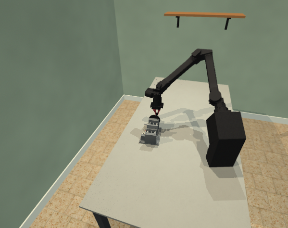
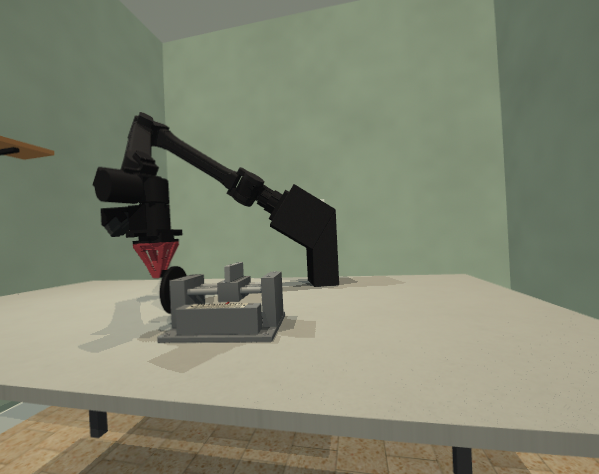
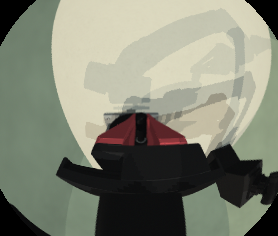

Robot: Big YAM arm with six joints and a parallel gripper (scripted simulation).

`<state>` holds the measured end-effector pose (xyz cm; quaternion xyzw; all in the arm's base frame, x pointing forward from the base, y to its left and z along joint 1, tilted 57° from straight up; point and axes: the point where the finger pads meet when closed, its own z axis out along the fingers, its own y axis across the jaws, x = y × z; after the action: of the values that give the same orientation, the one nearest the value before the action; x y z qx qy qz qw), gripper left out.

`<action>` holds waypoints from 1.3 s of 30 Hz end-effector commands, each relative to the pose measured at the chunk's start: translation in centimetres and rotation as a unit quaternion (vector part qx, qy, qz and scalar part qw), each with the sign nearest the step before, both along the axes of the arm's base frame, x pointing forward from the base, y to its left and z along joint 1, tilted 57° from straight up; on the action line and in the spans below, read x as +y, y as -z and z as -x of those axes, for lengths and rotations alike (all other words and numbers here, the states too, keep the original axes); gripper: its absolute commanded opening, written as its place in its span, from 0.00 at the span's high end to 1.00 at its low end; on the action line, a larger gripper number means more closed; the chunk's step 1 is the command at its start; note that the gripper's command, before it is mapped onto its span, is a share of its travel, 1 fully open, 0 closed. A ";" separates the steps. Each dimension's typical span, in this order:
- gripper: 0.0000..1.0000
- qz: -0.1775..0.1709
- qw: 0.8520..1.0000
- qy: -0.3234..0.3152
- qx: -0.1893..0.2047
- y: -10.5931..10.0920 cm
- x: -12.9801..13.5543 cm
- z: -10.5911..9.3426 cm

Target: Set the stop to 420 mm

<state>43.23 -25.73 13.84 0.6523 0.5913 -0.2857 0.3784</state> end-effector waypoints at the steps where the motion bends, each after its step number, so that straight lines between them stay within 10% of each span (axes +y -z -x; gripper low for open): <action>1: 0.94 0.005 1.000 -0.019 -0.019 -1.9 1.7 -2.3; 39: 0.94 0.005 1.000 -0.024 -0.015 -1.4 1.1 -5.1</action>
<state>45.56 -25.61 14.32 0.6497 0.5923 -0.2845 0.3823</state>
